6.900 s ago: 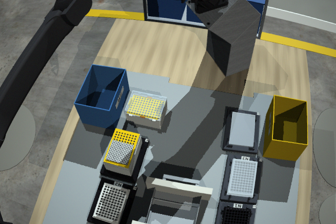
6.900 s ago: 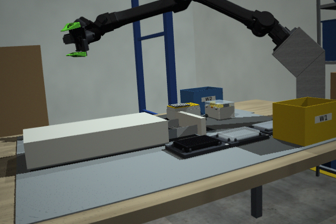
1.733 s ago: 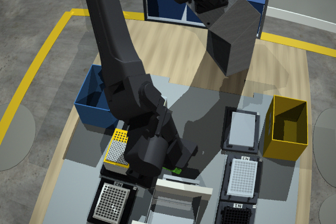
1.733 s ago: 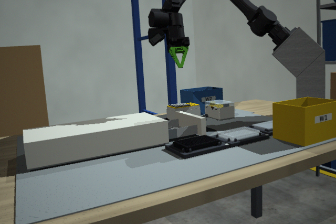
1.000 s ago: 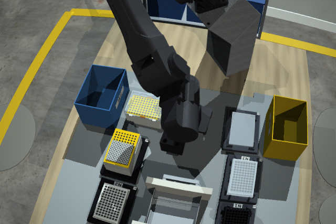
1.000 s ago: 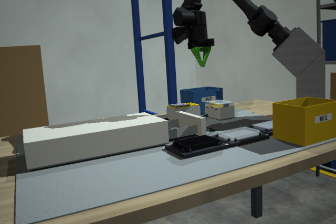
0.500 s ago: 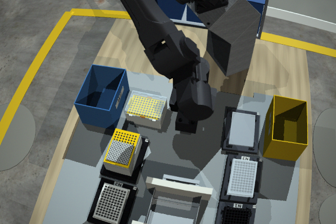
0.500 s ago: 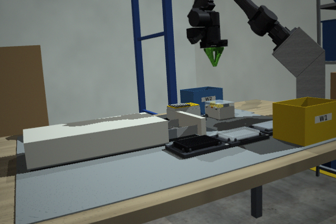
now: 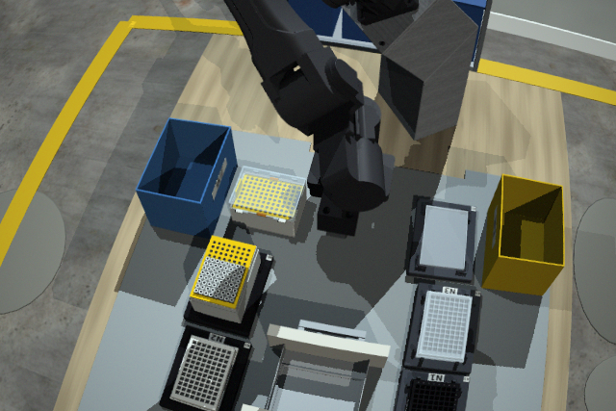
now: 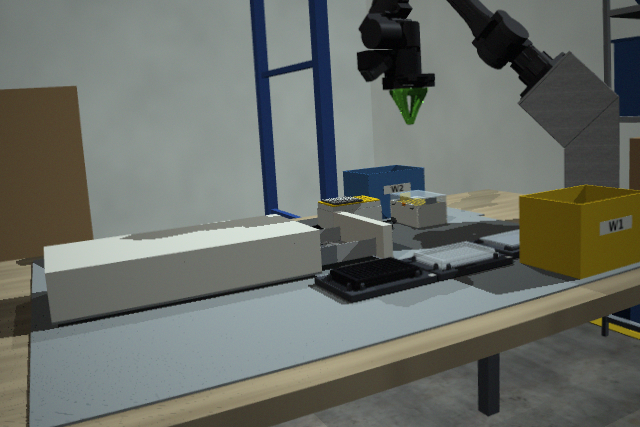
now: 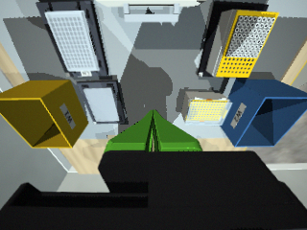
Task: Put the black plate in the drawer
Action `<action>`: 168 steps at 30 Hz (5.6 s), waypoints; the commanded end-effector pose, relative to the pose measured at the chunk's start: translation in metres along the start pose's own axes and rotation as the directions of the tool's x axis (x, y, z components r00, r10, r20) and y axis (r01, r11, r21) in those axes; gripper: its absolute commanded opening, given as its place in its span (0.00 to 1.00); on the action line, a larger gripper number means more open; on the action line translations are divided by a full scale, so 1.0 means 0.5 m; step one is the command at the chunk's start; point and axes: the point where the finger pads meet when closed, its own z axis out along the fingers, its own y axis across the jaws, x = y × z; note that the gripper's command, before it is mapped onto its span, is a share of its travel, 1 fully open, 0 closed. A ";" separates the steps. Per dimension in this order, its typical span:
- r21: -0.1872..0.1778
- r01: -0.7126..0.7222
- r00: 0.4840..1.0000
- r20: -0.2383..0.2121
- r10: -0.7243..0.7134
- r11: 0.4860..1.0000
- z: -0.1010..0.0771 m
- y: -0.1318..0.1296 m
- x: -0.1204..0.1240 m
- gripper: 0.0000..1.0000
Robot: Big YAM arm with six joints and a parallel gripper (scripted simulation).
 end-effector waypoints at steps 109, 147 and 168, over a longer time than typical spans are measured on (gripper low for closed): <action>0.026 1.000 -0.001 0.005 -1.000 -0.001 0.347 0.010 -0.221 0.30; 0.030 1.000 -0.008 0.006 -1.000 -0.007 0.427 0.016 -0.222 0.30; 0.045 0.999 0.003 0.003 -1.000 0.004 0.414 0.005 -0.236 0.30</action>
